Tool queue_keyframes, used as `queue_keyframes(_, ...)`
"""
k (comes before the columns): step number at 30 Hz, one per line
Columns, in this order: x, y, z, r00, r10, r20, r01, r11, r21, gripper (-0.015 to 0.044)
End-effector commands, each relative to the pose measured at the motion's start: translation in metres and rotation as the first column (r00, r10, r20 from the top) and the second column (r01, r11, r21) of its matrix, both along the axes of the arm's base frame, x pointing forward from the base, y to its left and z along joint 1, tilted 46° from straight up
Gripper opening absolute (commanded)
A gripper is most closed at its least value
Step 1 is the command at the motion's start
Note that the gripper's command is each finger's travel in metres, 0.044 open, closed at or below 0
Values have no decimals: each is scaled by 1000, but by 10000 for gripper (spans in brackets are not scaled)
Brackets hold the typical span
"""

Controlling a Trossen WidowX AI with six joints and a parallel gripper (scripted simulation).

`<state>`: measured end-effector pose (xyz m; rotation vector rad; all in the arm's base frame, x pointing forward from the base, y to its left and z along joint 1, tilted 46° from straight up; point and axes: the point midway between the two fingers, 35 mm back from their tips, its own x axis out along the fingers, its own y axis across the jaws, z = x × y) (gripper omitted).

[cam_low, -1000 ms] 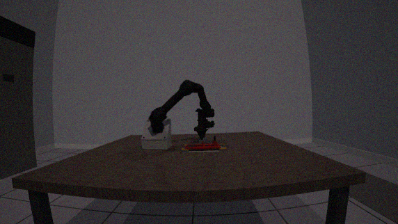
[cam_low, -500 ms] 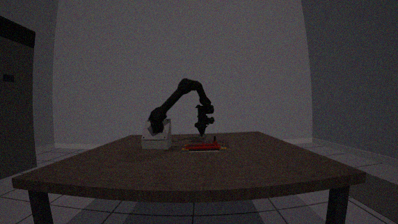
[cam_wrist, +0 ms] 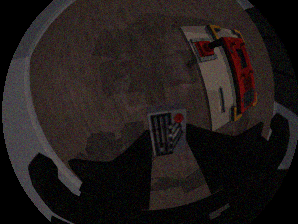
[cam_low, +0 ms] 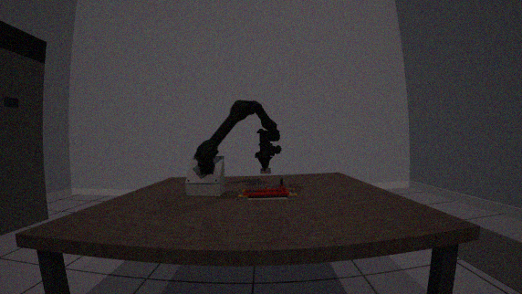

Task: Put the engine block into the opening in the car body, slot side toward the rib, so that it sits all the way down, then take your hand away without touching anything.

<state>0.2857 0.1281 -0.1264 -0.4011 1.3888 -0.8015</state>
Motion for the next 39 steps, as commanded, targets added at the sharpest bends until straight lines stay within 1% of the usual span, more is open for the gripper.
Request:
queue_keyframes(1,1,9,10,1000,-10,11,10,1000,7,0)
queue_keyframes(12,-2,32,37,999,-23,23,23,1000,3,0)
queue_keyframes(16,-2,33,39,999,-23,22,23,1000,3,0)
queue_keyframes(39,28,-19,71,998,37,-43,-35,999,34,0)
